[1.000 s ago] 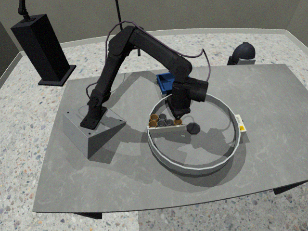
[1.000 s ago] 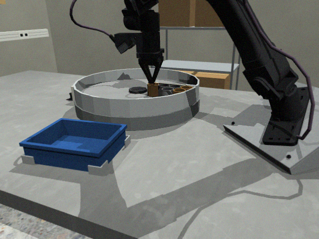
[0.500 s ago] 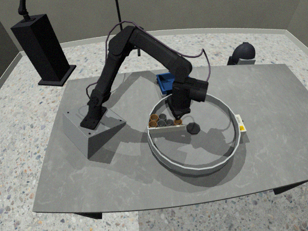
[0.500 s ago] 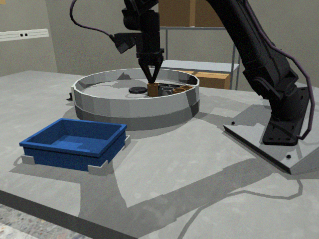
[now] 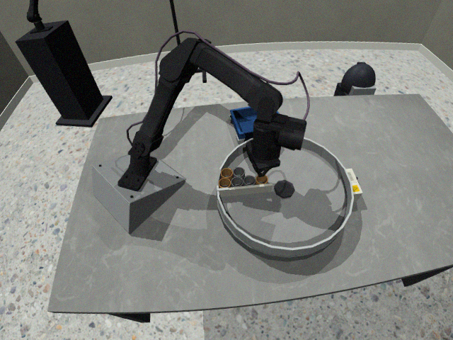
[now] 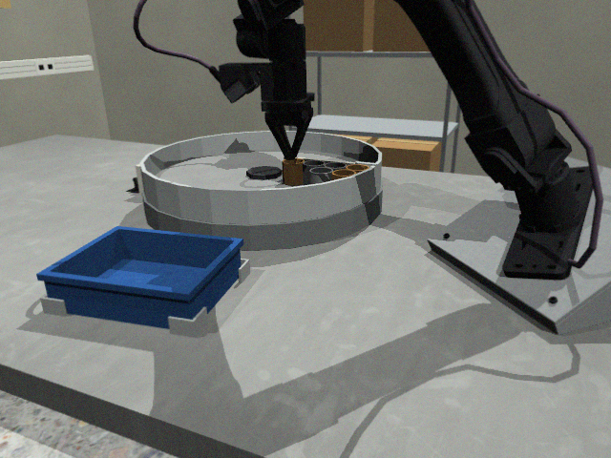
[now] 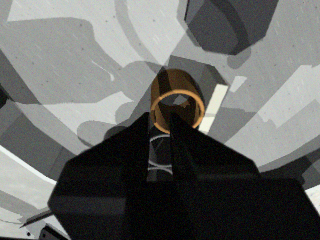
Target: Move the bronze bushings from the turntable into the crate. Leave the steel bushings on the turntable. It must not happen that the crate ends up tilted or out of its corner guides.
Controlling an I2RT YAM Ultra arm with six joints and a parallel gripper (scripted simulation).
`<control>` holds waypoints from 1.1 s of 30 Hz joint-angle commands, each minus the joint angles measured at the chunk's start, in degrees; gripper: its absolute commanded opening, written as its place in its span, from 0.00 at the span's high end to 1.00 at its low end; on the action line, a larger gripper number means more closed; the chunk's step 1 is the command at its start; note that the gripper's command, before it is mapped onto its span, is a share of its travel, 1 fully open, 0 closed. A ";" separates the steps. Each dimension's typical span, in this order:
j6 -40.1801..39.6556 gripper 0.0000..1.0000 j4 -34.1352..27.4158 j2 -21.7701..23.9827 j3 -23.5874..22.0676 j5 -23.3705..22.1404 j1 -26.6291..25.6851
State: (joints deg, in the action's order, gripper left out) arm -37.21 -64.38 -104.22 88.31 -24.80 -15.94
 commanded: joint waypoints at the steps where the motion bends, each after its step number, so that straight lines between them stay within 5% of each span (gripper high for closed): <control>1: 0.31 0.85 0.56 1.60 0.70 -0.15 -0.46; 33: 0.54 0.85 0.79 2.04 -0.12 -0.08 -0.35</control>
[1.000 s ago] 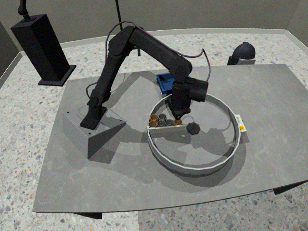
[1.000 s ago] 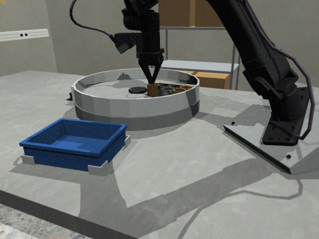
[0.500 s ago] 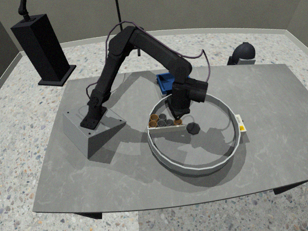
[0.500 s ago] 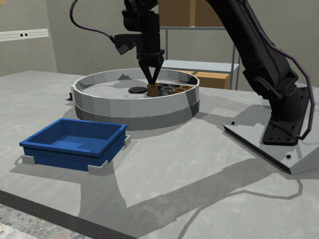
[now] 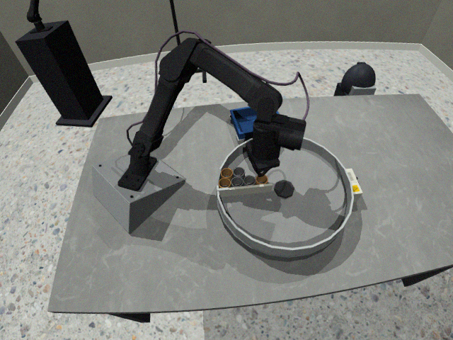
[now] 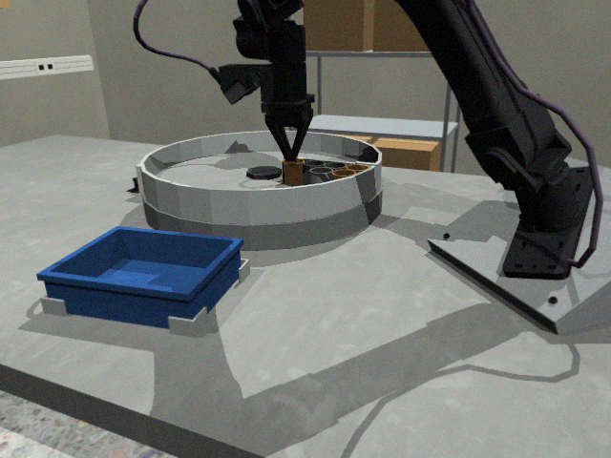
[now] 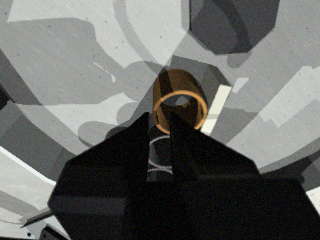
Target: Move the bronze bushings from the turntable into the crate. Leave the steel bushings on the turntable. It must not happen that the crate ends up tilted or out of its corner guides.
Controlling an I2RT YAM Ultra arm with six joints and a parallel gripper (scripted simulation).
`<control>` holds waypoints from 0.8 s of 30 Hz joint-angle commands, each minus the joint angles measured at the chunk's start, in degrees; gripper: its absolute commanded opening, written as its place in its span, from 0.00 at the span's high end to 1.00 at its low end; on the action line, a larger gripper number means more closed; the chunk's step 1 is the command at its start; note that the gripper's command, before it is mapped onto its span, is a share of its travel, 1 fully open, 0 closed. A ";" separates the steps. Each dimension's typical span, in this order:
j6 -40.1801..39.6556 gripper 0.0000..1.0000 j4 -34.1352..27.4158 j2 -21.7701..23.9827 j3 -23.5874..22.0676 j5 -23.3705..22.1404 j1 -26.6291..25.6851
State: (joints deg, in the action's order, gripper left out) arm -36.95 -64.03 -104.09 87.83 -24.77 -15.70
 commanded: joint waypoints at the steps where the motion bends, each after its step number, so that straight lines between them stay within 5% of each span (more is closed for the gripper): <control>1: 0.28 0.85 0.44 1.91 0.36 -0.10 -0.59; 24: 0.36 0.85 0.82 1.89 -0.10 -0.08 -0.48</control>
State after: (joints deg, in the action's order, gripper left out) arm -36.93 -63.99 -104.09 87.83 -24.75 -15.70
